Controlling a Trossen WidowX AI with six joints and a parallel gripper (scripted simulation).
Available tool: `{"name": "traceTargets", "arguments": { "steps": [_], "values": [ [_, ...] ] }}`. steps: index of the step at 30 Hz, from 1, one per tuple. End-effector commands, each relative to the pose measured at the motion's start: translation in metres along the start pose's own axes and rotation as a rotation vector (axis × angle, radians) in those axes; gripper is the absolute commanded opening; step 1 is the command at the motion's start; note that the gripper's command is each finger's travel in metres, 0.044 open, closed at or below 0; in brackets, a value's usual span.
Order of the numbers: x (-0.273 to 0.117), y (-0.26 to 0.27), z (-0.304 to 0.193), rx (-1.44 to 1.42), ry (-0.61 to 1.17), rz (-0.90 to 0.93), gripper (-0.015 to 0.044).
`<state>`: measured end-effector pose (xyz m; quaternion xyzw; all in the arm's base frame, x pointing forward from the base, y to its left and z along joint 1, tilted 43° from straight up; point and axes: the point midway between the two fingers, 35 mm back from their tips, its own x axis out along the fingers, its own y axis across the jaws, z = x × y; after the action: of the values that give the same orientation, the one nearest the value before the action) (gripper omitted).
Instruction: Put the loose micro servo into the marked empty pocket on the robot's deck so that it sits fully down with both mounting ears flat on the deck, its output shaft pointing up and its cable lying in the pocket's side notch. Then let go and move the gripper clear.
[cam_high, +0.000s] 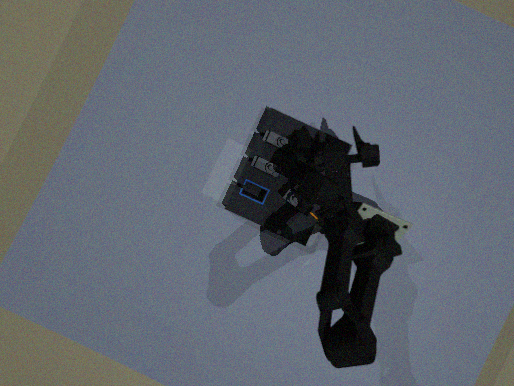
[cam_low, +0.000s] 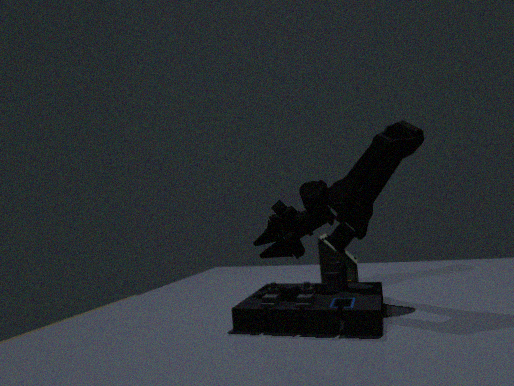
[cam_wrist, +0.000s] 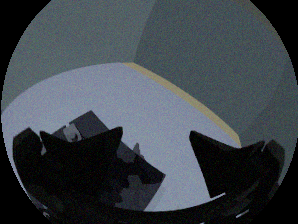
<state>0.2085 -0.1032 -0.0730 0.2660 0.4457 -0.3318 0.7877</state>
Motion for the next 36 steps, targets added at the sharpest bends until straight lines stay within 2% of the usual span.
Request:
{"name": "traceTargets", "arguments": {
  "steps": [1,2,18,36],
  "values": [
    [0.0,0.0,0.0,-0.002,0.003,0.001,0.0426],
    [0.0,0.001,-0.001,-0.007,0.008,0.002,0.044],
    [-0.009,0.019,-0.019,-0.254,0.31,0.099,0.044],
    [-0.068,0.047,-0.033,-0.506,0.687,0.371,0.044]
  ]
}}
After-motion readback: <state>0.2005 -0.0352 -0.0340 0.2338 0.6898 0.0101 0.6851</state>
